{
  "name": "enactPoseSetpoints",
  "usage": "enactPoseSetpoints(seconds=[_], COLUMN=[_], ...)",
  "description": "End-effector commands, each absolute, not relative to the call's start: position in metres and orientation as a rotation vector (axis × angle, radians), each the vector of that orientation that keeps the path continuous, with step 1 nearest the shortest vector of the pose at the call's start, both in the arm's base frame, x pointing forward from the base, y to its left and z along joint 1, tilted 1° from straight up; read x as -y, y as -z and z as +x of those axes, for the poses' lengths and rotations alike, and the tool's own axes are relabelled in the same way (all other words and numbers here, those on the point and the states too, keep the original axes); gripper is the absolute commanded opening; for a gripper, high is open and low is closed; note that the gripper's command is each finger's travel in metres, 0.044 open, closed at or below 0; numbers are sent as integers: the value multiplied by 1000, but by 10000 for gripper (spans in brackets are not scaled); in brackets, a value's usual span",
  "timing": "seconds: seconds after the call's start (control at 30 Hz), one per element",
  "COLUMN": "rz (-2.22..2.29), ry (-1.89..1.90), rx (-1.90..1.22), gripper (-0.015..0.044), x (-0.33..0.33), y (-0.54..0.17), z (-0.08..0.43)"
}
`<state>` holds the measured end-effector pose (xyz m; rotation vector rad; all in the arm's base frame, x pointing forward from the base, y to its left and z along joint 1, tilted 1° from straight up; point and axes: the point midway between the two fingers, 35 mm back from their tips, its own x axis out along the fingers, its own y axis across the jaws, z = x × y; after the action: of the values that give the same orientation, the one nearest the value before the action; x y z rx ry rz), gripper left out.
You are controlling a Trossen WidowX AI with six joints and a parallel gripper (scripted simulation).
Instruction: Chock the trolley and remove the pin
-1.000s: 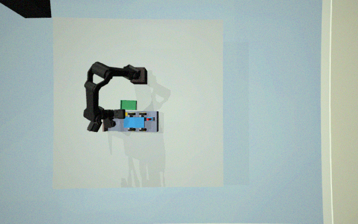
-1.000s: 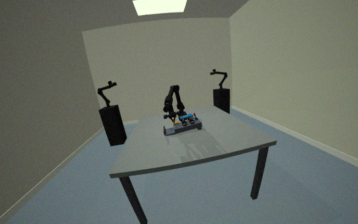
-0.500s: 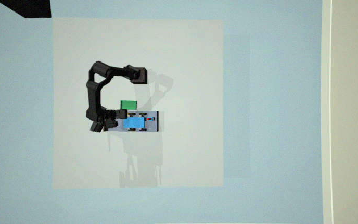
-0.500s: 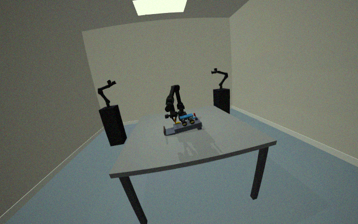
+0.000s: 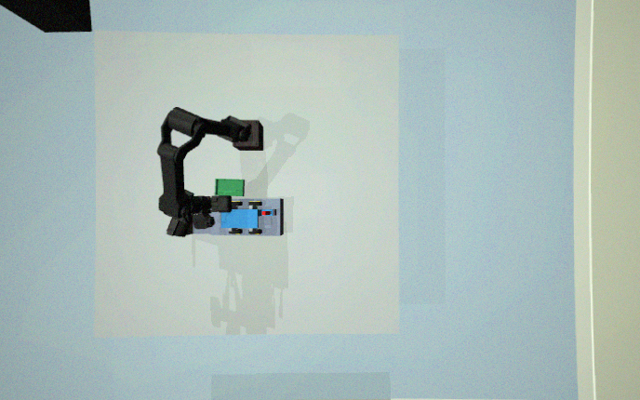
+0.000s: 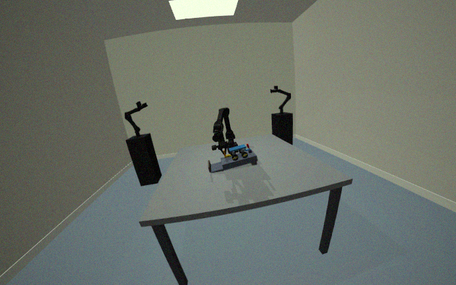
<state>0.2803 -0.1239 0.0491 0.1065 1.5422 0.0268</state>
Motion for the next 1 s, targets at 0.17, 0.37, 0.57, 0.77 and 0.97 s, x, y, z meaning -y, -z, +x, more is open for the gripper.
enactPoseSetpoints(seconds=[0.17,0.37,0.57,0.77,0.97], rz=[106,106,106,110,112], ry=[-24,-24,-24,-26,-27], rx=[-1541,-1541,-1541,-1540,-1539], gripper=[0,26,184,190,190], x=[123,123,123,124,126], y=[-49,-49,-49,-61,-82], z=[281,281,281,280,278])
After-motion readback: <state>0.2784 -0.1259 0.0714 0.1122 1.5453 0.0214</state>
